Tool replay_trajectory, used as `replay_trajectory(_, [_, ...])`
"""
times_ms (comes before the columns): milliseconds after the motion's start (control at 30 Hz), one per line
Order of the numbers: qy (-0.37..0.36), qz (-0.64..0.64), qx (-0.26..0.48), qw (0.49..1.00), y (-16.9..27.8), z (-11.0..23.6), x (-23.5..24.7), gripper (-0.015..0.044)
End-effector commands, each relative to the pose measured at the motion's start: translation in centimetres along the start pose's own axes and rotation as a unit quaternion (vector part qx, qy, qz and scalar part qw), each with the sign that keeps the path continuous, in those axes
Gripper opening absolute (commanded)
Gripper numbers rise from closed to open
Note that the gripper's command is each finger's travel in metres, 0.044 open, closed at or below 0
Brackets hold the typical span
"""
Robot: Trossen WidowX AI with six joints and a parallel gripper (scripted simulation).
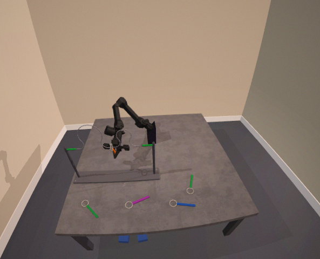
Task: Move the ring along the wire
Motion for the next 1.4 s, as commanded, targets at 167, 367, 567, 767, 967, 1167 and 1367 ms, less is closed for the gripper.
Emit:
replay_trajectory(167, [-0.010, -0.016, 0.002, 1.000, 0.0, 0.2, 1.4, -0.0150])
replay_trajectory(367, [-0.021, -0.035, 0.003, 0.999, -0.2, 0.3, 2.4, -0.0150])
replay_trajectory(567, [-0.039, -0.066, 0.006, 0.997, -0.4, 0.6, 3.7, -0.0150])
replay_trajectory(767, [-0.061, -0.105, 0.008, 0.993, -0.7, 0.9, 5.0, -0.0150])
replay_trajectory(967, [-0.090, -0.156, 0.012, 0.984, -1.3, 1.3, 6.5, -0.0150])
replay_trajectory(1167, [-0.124, -0.214, 0.017, 0.969, -2.2, 1.9, 8.1, -0.0150])
replay_trajectory(1367, [-0.159, -0.275, 0.021, 0.948, -3.3, 2.7, 9.5, -0.0150])
Point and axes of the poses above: the point midway between the two fingers, 35 mm back from their tips, its own z axis back along the fingers, its own x axis across the jaws, y = z × x, the point moved 4 cm from there along z, back along the fingers, and after that the axes turned 5 degrees about z, right-handed, at the moved point
